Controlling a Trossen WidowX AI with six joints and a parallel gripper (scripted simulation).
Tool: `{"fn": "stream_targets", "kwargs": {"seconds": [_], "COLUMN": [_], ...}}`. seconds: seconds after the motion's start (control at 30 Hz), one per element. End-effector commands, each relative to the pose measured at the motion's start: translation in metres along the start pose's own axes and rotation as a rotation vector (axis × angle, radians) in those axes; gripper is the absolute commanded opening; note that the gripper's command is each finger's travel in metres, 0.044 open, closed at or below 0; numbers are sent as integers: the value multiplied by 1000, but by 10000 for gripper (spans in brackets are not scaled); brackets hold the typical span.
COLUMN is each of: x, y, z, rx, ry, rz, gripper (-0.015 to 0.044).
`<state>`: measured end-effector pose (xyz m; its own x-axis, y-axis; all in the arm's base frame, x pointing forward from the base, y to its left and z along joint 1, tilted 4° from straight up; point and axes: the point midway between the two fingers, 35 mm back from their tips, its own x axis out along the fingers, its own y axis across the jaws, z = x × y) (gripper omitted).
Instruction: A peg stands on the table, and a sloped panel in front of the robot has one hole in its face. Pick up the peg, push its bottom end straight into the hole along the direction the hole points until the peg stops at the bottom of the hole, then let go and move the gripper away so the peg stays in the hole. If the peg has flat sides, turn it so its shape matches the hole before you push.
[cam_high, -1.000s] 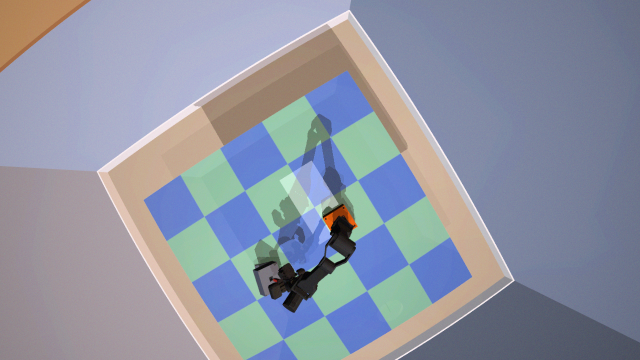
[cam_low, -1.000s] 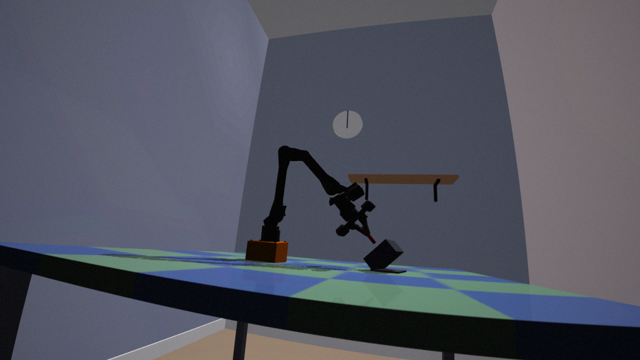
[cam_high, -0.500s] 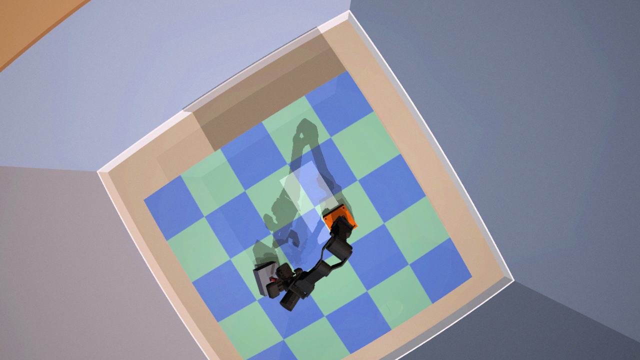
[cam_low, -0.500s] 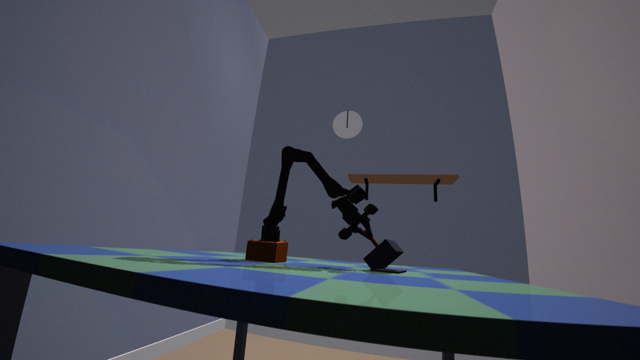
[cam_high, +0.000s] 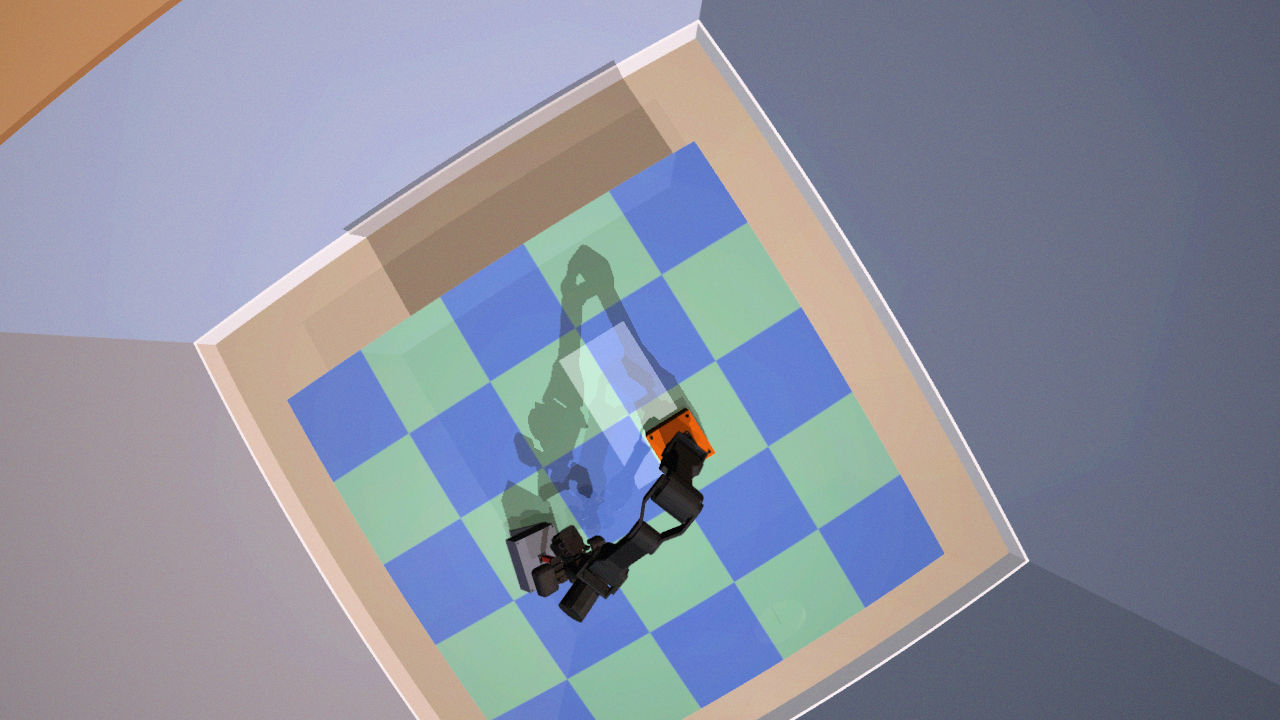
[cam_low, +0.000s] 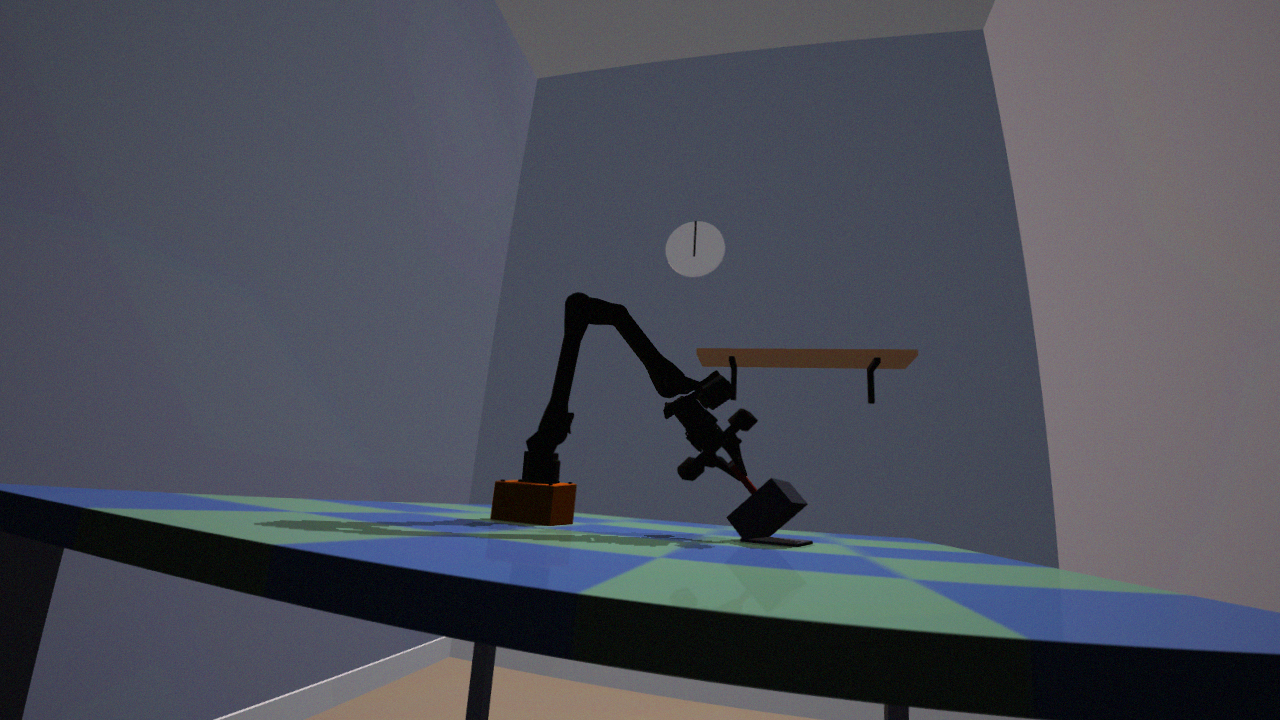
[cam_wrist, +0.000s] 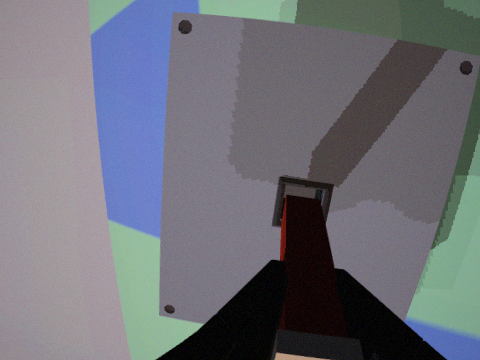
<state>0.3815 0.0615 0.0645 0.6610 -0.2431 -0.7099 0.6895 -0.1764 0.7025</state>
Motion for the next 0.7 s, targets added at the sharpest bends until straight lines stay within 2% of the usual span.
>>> {"fn": "stream_targets", "kwargs": {"seconds": [0.0, 0.67], "x": [-1, 6], "y": [0, -2], "z": [0, -1], "rx": [2, 2], "ry": [0, 0], "rz": [1, 1], "gripper": [0, 0]}}
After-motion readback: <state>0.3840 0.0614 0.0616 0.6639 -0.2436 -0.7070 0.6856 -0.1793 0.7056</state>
